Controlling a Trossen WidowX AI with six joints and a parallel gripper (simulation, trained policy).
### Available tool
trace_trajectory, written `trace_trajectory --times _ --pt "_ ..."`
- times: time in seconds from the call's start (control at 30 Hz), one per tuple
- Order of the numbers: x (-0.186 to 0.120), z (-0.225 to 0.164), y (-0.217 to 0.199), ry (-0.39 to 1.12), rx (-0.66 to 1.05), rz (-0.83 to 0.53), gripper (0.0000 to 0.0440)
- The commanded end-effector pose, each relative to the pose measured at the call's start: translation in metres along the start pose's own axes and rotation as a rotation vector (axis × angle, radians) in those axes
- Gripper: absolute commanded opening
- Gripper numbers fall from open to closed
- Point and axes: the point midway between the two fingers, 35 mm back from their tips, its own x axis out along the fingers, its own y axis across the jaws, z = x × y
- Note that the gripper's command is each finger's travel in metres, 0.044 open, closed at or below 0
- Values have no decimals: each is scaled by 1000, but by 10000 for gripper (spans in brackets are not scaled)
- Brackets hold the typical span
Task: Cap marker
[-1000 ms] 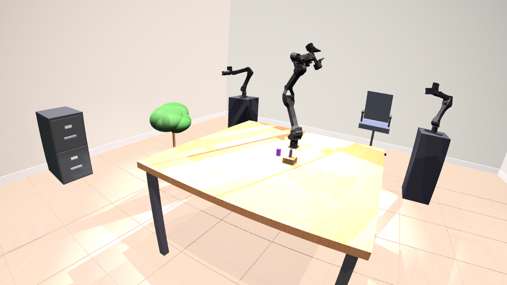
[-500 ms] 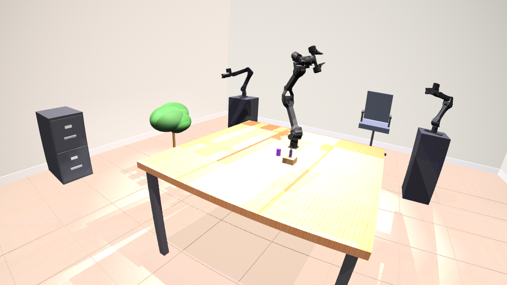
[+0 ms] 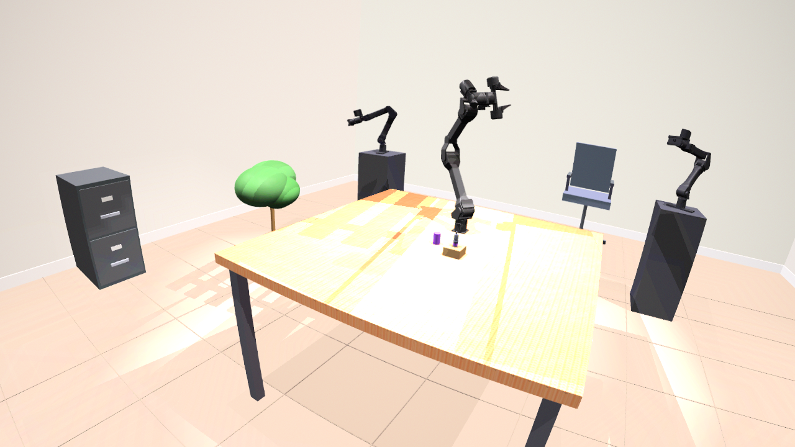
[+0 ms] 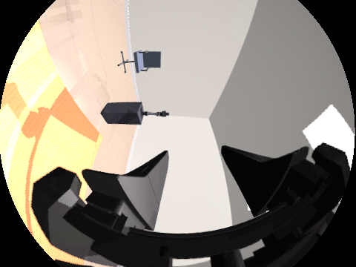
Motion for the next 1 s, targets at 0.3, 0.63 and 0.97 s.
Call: trace_trajectory --times 0.3,0.63,0.97 --pt "-1 -11 24 59 66 48 319" --pt "-4 -26 41 130 96 82 313" --pt "-7 -38 59 180 145 119 321"
